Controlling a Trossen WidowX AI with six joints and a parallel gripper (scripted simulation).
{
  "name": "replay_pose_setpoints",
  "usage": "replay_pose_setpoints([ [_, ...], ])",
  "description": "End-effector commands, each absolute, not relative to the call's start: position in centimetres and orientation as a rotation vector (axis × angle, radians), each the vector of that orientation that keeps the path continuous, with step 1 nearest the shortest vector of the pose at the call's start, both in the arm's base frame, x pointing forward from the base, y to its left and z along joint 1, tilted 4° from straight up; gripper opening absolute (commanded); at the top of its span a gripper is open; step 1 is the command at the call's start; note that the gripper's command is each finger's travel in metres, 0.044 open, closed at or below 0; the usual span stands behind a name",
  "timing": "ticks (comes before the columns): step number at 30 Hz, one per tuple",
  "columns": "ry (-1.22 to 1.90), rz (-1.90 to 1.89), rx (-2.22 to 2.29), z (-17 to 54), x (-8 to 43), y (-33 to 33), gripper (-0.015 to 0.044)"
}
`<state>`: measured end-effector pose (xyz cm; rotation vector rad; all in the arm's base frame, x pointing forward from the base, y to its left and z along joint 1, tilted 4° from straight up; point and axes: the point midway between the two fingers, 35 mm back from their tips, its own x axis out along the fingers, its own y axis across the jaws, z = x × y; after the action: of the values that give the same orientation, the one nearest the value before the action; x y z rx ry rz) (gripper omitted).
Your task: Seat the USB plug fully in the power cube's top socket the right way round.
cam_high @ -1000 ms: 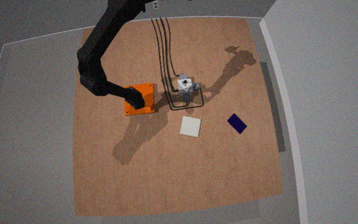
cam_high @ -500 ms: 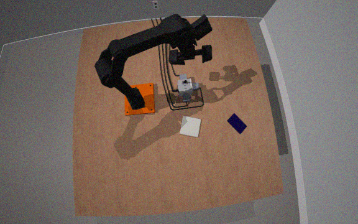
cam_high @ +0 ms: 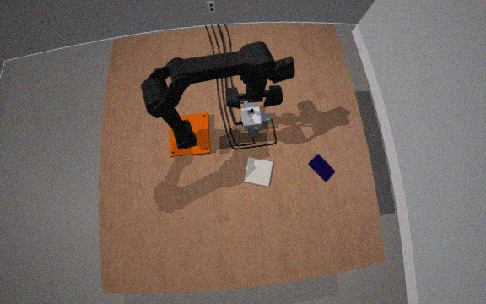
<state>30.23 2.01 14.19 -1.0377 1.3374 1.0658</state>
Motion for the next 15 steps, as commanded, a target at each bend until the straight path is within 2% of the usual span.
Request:
replay_pose_setpoints([
  [1, 1.334, 1.072, -1.038, 14.1, 30.3, 2.0, 0.0440],
  [15, 1.334, 1.072, -1.038, 12.6, 30.3, 1.9, 0.0440],
])
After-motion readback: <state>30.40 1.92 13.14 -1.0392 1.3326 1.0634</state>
